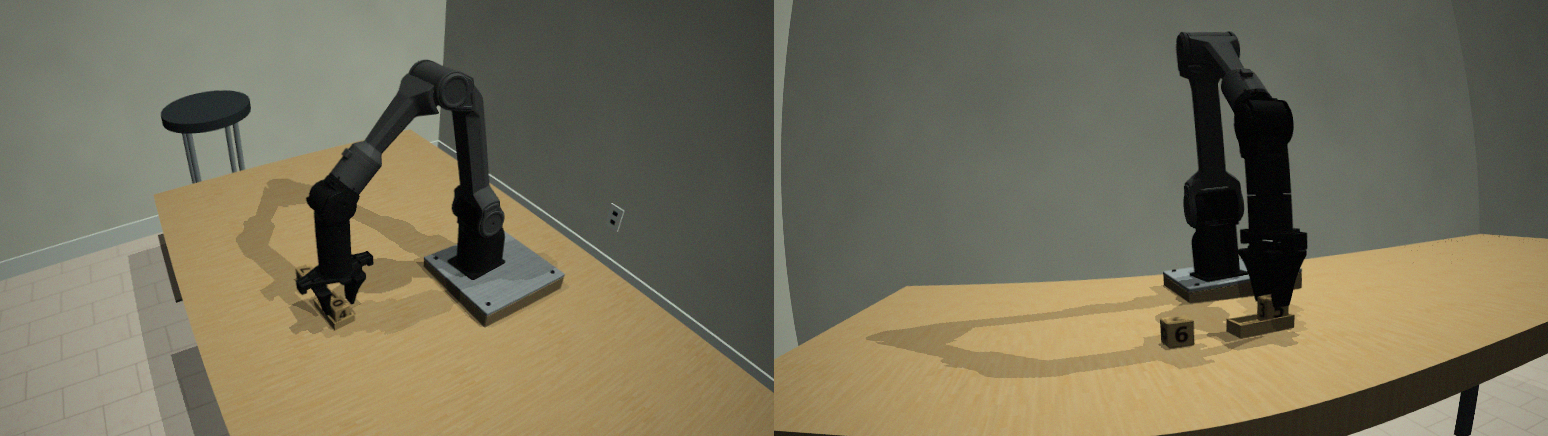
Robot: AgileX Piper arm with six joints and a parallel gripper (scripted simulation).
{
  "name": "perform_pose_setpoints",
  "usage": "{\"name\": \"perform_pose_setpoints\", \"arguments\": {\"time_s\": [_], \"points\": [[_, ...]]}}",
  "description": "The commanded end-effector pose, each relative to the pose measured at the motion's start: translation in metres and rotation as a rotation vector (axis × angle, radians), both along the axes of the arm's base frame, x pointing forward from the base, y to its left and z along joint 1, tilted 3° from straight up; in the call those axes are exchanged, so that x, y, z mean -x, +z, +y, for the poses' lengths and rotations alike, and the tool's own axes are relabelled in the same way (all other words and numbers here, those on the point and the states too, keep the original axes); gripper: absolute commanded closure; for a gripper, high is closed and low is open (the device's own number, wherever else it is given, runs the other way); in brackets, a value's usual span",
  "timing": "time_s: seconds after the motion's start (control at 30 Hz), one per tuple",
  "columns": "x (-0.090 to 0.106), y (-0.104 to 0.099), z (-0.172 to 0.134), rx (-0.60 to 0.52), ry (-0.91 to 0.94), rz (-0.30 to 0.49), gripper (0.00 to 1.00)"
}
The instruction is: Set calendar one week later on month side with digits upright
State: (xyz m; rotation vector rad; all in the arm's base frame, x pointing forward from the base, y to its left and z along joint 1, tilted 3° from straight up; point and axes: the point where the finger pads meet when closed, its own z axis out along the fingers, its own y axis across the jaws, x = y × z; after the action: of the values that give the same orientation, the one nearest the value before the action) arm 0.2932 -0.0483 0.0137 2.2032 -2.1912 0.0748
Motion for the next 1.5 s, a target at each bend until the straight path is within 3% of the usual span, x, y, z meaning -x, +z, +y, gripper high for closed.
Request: {"name": "perform_pose_setpoints", "arguments": {"time_s": [0.0,0.53,0.8,0.83,1.47], "points": [[-0.001,0.005,0.0,0.0,0.001,-0.006,0.36],[0.0,0.075,0.004,0.0,0.001,-0.006,0.36],[0.0,0.079,0.005,0.0,0.001,-0.002,0.36],[0.0,0.079,0.005,0.0,0.001,-0.002,0.0],[0.0,0.079,0.005,0.0,0.001,-0.002,0.0]]}}
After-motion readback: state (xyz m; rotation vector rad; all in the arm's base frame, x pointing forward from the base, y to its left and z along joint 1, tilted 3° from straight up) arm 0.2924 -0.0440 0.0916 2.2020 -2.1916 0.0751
